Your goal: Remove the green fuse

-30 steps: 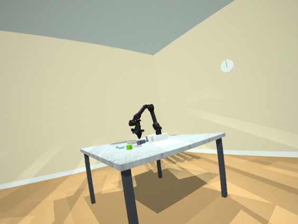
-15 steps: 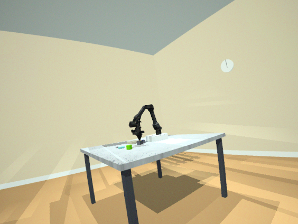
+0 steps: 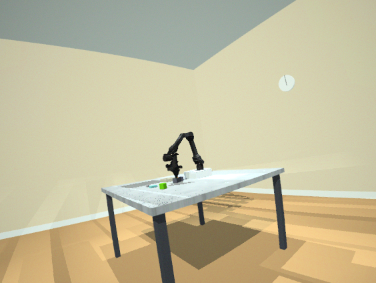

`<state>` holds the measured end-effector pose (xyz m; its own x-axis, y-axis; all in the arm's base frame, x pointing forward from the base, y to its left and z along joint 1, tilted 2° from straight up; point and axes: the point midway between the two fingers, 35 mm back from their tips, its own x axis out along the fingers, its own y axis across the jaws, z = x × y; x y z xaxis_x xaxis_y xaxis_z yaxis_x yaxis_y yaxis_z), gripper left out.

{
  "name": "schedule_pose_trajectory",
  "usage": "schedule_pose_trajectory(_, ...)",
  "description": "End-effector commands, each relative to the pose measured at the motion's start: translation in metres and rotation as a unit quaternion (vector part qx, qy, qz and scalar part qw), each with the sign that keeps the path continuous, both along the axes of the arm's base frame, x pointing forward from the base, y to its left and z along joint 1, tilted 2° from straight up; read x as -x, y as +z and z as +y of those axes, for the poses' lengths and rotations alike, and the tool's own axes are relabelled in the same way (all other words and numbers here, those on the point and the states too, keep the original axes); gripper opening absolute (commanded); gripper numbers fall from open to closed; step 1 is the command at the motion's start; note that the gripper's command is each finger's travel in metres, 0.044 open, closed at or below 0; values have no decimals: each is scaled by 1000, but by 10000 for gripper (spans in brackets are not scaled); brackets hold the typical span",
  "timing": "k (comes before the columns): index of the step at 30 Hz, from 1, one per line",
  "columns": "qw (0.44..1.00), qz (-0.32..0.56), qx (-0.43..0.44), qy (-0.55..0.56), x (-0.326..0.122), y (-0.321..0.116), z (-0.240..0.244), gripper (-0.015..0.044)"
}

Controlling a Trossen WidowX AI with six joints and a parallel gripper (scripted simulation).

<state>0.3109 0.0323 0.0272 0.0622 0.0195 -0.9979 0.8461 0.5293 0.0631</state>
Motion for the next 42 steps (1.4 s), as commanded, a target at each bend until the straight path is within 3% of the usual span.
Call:
schedule_pose_trajectory(1,1000,-1,2,-2,0,-2,0,74)
schedule_pose_trajectory(14,1000,-1,2,-2,-1,-10,0,74)
schedule_pose_trajectory(25,1000,0,0,0,-1,-9,0,1)
schedule_pose_trajectory(42,1000,0,0,0,-1,-2,0,0)
